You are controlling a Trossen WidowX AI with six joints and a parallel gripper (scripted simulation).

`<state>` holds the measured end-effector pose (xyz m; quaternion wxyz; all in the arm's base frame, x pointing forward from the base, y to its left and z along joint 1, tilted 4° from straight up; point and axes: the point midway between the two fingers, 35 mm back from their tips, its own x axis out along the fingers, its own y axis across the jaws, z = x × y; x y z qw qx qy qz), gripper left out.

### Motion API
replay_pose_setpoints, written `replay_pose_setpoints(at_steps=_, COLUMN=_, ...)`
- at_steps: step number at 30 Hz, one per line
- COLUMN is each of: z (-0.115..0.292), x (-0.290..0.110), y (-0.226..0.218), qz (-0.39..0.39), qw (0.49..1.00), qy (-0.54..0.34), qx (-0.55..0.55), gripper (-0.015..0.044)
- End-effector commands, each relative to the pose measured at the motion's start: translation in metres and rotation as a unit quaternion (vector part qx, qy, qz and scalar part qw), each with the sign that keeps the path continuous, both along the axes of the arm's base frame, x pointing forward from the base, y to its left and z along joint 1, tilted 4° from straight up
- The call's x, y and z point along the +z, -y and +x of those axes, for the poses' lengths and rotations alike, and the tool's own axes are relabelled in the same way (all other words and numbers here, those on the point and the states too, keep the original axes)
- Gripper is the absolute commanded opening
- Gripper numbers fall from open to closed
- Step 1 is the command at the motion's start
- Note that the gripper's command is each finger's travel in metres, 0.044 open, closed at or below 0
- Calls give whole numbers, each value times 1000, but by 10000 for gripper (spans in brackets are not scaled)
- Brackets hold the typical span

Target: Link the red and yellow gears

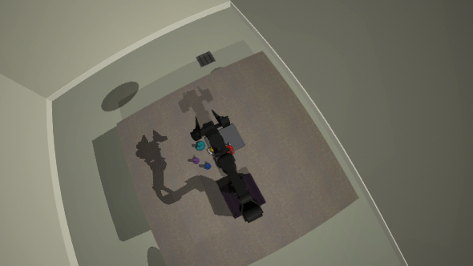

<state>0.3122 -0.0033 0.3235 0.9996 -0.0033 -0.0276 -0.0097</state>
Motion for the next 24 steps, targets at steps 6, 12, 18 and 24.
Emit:
replay_pose_setpoints(at_steps=6, z=21, x=-66, y=-29, qz=31, qw=988, qy=-145, qx=37, gripper=440)
replay_pose_setpoints(at_steps=12, z=16, x=-157, y=-69, qz=47, qw=935, qy=-345, qx=66, gripper=440)
replay_pose_setpoints(at_steps=18, z=-25, x=-238, y=-101, qz=27, qw=839, qy=-539, qx=63, gripper=440)
replay_pose_setpoints(at_steps=24, z=-86, x=-290, y=-113, qz=-29, qw=719, qy=-694, qx=25, gripper=440)
